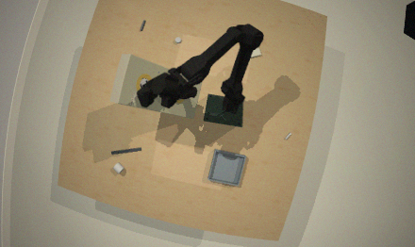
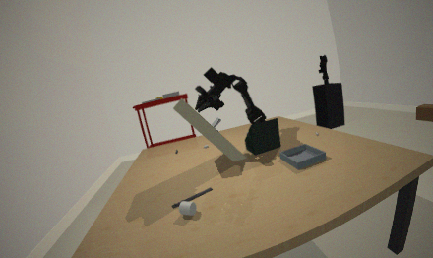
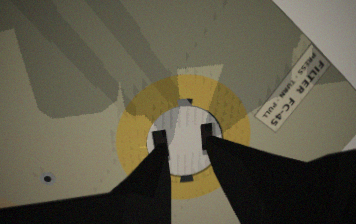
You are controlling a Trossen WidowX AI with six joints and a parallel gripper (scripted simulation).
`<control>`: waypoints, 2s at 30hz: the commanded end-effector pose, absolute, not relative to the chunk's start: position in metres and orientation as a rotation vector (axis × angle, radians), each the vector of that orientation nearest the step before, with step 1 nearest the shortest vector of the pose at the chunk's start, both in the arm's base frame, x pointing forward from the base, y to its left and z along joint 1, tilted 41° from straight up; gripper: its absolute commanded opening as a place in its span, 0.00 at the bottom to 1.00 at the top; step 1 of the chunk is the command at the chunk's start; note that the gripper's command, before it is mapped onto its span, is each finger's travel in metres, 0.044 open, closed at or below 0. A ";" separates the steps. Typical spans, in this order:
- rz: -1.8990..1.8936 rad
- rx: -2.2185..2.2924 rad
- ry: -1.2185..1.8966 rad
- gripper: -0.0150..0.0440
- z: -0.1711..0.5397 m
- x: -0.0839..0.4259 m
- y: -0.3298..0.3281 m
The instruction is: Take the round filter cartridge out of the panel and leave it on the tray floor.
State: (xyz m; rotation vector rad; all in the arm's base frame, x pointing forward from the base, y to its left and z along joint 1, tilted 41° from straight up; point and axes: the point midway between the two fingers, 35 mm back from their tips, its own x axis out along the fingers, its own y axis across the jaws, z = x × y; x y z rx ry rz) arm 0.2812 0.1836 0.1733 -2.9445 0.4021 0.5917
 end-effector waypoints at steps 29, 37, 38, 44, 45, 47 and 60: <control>0.597 -2.949 0.398 0.44 0.172 0.284 0.183; 0.597 -2.949 0.398 0.44 0.171 0.285 0.183; 0.597 -2.949 0.398 0.44 0.171 0.286 0.183; 0.596 -2.949 0.398 0.44 0.170 0.287 0.183; 0.596 -2.949 0.398 0.44 0.170 0.288 0.182; 0.596 -2.948 0.398 0.44 0.169 0.290 0.182; 0.596 -2.949 0.398 0.44 0.167 0.295 0.180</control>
